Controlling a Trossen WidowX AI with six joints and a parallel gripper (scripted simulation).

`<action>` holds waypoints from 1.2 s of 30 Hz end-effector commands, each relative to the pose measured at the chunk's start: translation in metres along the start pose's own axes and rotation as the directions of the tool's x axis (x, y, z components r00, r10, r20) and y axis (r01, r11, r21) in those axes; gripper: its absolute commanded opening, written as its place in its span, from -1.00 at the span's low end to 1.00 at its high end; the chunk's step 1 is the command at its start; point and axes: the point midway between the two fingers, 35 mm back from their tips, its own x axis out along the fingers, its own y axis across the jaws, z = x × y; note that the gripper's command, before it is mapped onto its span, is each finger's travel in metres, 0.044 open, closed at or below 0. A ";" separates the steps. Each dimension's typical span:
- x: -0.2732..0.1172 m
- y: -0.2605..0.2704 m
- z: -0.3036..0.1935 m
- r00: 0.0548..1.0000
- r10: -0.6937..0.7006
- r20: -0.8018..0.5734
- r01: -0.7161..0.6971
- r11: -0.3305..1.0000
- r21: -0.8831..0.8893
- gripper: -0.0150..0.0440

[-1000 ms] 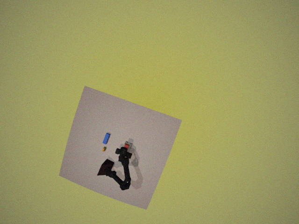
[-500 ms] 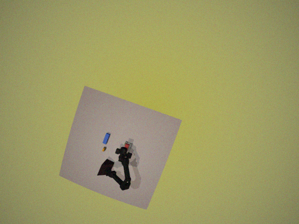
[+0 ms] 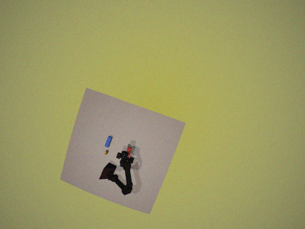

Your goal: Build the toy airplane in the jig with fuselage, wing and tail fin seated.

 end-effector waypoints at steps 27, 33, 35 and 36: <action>-0.065 0.162 0.065 1.000 0.023 0.014 -0.024 0.999 0.048 1.00; -0.054 0.252 0.064 1.000 0.012 0.011 -0.012 0.998 0.060 1.00; -0.051 0.263 0.062 1.000 0.009 0.011 -0.010 0.998 0.061 1.00; -0.051 0.264 0.062 1.000 0.009 0.011 -0.010 0.998 0.062 1.00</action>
